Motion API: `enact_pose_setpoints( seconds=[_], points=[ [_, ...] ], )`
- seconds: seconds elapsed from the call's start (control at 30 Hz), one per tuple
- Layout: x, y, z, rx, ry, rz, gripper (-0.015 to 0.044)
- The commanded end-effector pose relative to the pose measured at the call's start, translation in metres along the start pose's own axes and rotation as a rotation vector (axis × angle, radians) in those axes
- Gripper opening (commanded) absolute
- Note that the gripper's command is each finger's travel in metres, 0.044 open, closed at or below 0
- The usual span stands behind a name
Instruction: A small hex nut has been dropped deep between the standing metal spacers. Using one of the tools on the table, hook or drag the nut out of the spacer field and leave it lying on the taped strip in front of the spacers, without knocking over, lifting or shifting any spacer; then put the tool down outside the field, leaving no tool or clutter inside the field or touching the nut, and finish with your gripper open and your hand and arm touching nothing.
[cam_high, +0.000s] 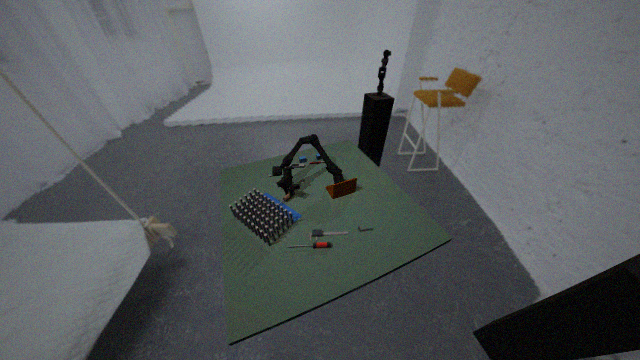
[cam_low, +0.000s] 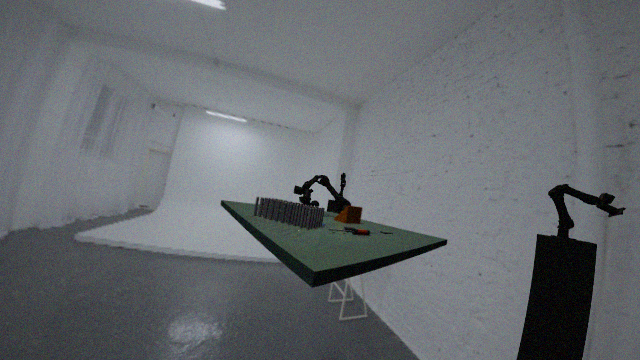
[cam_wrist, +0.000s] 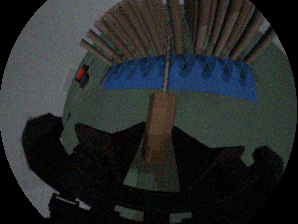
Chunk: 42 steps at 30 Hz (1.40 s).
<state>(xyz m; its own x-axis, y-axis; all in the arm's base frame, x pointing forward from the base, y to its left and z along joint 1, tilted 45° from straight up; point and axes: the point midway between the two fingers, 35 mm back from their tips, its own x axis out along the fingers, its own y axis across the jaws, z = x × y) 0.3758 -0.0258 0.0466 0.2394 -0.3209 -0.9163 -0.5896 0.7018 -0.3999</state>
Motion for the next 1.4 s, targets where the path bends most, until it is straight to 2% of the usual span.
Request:
enact_pose_setpoints(
  seconds=[0.0,1.37],
  points=[
    [-0.001,0.001,-0.003,-0.007,-0.005,0.005,0.0],
    [-0.011,0.001,-0.029,-0.008,-0.004,0.005,0.0]
  ],
)
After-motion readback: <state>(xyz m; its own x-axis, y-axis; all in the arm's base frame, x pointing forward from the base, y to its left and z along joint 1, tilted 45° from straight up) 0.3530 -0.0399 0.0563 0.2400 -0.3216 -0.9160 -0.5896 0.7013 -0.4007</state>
